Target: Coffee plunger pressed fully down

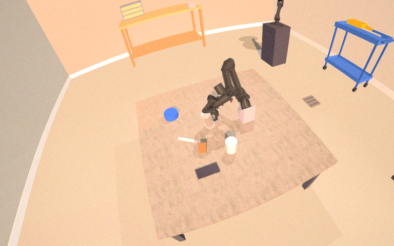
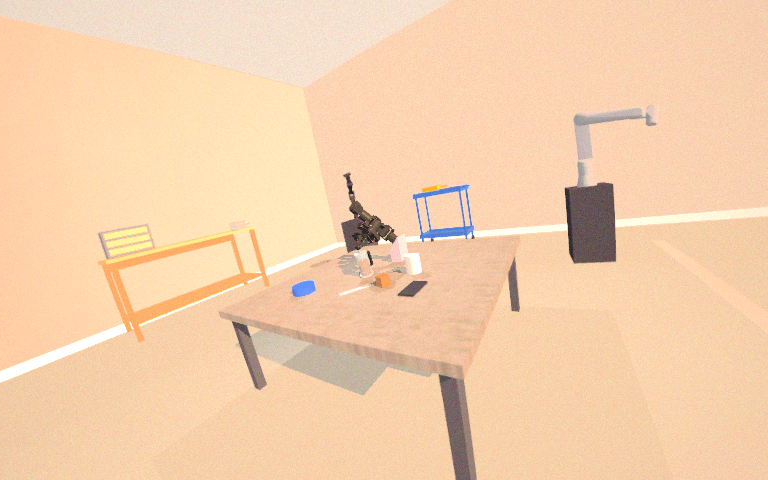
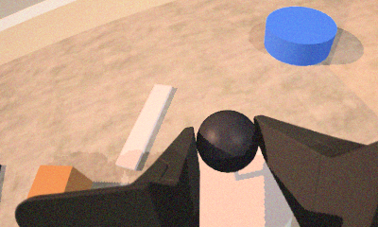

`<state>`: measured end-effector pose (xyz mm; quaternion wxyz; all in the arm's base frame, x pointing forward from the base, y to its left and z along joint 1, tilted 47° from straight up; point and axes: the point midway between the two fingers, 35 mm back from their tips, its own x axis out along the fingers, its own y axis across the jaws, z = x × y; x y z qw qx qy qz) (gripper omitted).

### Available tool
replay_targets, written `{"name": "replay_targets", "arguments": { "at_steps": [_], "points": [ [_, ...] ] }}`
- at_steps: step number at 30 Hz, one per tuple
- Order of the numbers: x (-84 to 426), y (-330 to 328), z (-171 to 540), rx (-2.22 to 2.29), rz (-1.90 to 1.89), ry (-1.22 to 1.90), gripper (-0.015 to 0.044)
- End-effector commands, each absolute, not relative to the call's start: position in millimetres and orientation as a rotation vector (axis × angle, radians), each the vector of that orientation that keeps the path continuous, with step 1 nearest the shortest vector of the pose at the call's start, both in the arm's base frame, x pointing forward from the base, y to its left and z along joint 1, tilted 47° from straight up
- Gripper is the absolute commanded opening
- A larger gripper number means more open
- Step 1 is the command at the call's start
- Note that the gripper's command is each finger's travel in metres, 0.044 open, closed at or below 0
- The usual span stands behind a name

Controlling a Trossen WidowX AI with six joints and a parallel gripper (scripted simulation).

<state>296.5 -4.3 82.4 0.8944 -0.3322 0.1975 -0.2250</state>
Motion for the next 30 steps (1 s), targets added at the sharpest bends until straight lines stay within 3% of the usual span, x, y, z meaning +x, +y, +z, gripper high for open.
{"name": "replay_targets", "arguments": {
  "at_steps": [1, 30],
  "points": [
    [295.5, -8.7, 78.0, -0.714, -0.482, 0.434, 0.0117],
    [299.4, -7.8, 77.7, -0.714, -0.482, 0.434, 0.0117]
  ]
}}
